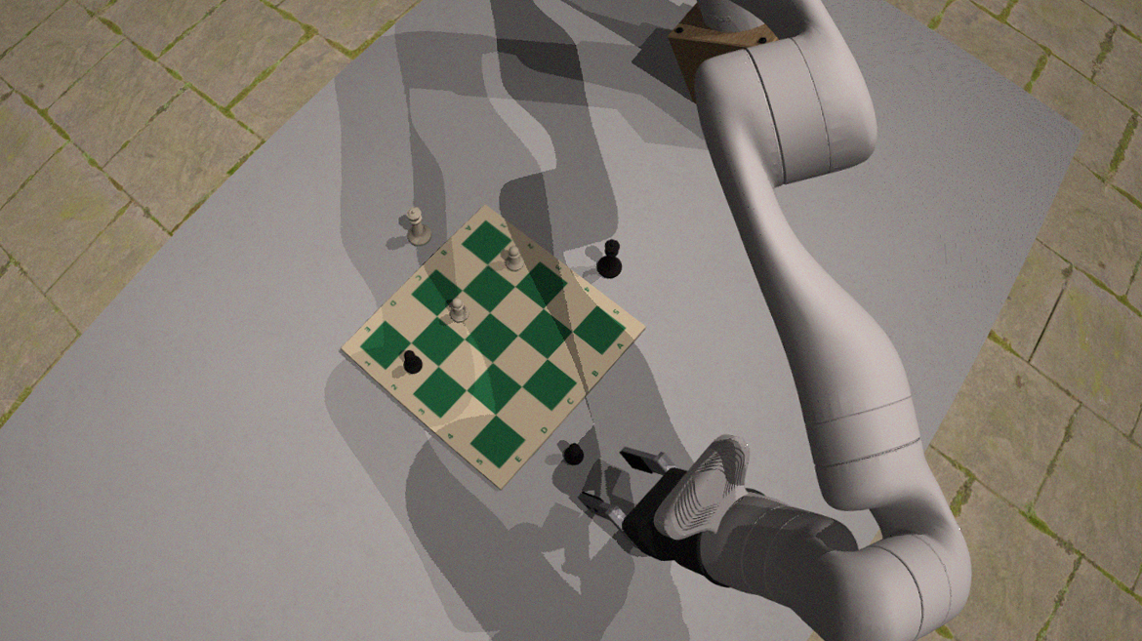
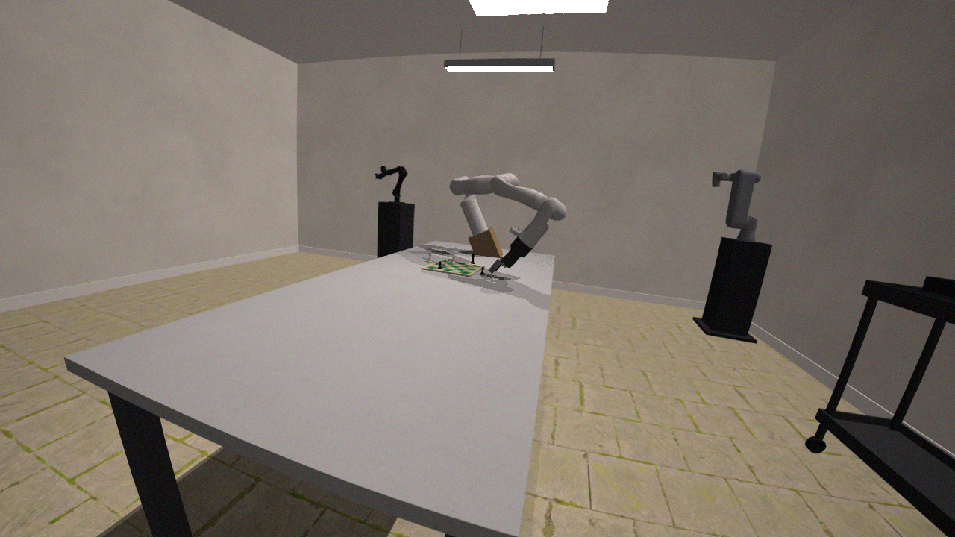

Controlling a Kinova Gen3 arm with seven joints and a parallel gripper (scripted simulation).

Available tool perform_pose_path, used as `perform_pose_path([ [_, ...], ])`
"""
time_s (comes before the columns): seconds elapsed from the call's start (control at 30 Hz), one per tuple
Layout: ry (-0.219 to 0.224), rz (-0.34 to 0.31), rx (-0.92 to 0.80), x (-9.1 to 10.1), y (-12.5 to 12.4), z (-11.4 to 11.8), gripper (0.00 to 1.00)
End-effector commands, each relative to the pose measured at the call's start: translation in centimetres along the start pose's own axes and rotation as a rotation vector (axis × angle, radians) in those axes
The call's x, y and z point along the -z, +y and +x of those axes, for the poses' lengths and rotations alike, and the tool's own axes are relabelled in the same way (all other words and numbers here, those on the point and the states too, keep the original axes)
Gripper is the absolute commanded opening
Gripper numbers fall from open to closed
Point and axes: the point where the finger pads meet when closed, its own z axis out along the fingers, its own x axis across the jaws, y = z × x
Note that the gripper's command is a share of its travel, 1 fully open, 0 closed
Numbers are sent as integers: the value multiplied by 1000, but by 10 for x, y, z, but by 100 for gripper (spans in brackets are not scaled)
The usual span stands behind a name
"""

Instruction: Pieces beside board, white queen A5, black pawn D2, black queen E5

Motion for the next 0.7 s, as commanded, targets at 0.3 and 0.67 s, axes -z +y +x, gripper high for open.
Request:
perform_pose_path([
  [0.3,-6,11,7,0,1,2,100],
  [0.67,-7,11,8,-1,1,2,100],
])
